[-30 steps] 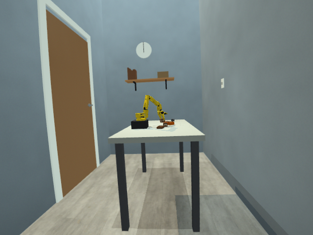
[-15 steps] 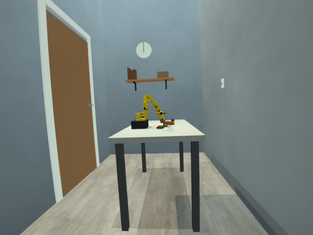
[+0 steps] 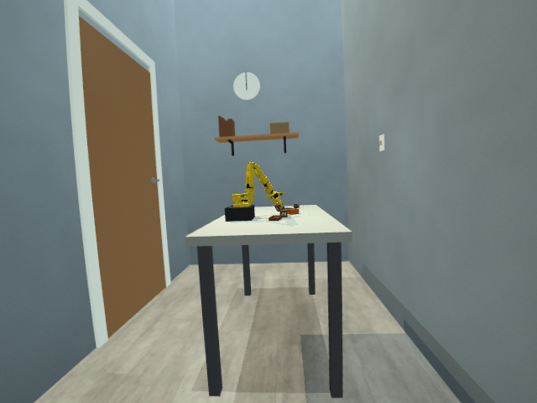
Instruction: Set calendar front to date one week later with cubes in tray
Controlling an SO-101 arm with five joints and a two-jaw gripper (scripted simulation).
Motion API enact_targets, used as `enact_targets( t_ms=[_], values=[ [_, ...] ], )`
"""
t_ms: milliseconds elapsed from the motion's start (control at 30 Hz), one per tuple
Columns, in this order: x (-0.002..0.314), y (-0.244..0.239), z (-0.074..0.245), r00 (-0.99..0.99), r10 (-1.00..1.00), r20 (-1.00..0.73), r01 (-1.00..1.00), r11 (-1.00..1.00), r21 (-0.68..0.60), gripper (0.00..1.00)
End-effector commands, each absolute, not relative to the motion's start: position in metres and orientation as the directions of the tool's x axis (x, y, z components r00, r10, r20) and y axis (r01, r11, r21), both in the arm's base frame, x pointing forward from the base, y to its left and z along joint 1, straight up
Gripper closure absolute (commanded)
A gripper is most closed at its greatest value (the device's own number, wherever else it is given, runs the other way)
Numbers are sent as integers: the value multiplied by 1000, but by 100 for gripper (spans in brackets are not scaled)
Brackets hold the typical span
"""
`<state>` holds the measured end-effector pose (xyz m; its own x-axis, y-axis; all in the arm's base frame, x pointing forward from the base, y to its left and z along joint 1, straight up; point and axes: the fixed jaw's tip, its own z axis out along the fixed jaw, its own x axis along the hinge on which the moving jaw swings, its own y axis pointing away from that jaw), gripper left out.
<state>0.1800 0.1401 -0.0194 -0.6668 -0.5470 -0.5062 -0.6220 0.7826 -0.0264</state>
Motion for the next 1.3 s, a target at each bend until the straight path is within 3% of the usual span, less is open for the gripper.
enact_targets(
  t_ms=[0, 300, 1267],
  values=[
    [182, 140, -19, -649, -509, -565, -606, 795, -20, 100],
    [183, 140, -15, -578, -420, -700, -584, 812, -5, 100],
    [190, 144, -17, -488, -336, -806, -574, 819, 6, 100]
  ],
)
